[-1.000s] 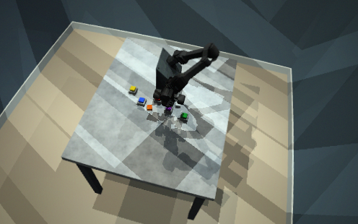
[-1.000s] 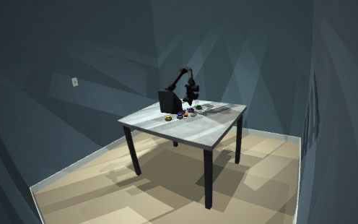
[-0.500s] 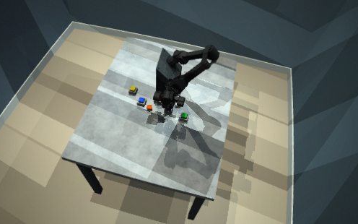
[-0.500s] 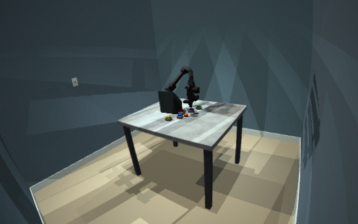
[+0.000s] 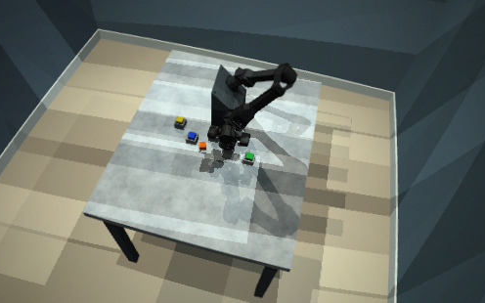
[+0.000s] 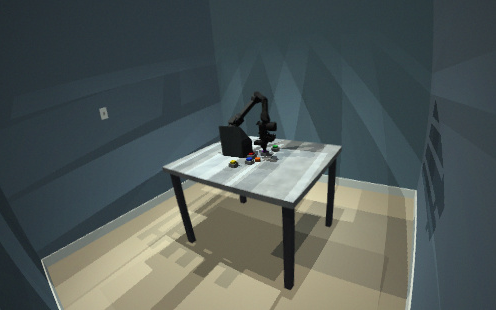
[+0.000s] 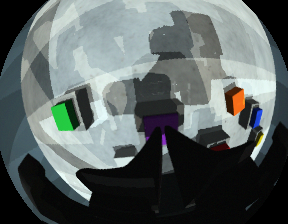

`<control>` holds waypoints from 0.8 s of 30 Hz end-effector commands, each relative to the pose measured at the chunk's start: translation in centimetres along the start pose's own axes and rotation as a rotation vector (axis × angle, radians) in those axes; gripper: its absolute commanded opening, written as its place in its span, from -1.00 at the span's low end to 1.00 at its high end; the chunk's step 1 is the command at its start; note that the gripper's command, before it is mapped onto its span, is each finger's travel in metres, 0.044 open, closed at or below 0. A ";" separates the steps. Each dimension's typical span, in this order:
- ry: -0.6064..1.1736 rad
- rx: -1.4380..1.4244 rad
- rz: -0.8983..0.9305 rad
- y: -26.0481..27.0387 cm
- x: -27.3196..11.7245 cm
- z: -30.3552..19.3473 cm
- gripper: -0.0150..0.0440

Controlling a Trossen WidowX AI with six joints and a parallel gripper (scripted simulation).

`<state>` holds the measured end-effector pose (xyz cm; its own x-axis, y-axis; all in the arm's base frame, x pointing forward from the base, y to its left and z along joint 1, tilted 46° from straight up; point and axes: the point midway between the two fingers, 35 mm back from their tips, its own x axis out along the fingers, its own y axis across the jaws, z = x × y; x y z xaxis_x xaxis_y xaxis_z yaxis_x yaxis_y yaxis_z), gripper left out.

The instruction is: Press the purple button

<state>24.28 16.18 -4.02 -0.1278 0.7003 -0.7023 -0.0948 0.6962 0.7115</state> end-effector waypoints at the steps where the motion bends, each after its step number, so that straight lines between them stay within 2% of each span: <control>1: 0.006 0.006 0.004 0.0 0.2 -0.2 -0.42; 11: 0.006 0.006 0.004 0.0 0.2 -0.2 -0.42; 16: 0.005 0.005 0.002 0.0 -3.1 -0.1 -0.42; 20: 0.005 0.005 0.003 0.0 -3.3 -0.1 -0.42; 24: 0.005 0.005 0.000 3.7 -4.9 0.2 -0.07</control>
<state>24.31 14.29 -1.03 -0.1442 0.6986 -0.7009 -0.0719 0.6990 0.7115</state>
